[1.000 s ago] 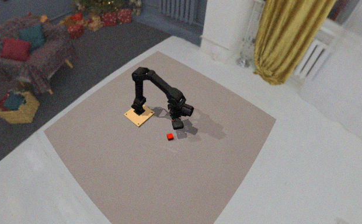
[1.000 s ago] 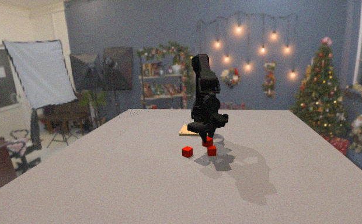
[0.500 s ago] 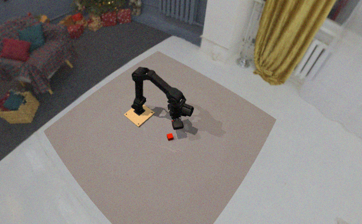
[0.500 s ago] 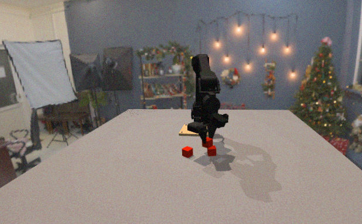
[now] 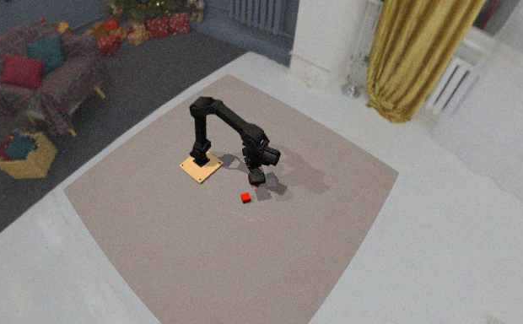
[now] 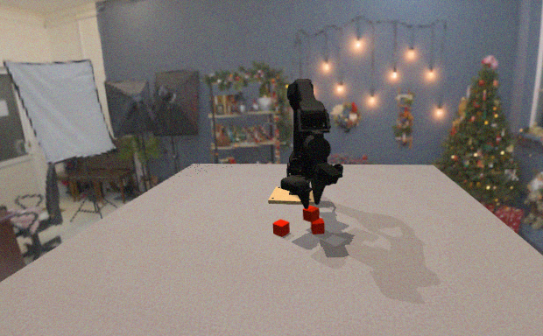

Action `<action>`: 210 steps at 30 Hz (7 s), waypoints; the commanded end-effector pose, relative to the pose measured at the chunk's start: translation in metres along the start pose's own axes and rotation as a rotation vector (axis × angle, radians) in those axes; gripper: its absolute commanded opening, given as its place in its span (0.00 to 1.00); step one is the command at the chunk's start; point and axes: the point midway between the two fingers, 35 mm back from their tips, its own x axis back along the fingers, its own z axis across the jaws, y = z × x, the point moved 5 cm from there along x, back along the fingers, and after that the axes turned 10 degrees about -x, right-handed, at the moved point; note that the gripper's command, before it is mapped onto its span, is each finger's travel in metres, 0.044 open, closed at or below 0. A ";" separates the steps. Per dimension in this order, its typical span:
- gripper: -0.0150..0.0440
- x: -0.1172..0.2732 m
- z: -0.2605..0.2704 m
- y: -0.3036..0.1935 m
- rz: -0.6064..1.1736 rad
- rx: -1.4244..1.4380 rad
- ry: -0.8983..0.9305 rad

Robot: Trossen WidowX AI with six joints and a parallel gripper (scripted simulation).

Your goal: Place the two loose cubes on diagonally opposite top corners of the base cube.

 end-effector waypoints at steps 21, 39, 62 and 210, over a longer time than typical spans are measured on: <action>0.70 0.054 -0.082 -0.035 0.000 0.102 -0.005; 0.70 -0.008 -0.083 -0.035 0.000 0.102 -0.005; 0.70 -0.047 -0.083 -0.035 0.000 0.102 -0.005; 0.43 -0.017 0.010 0.038 -0.007 0.090 0.003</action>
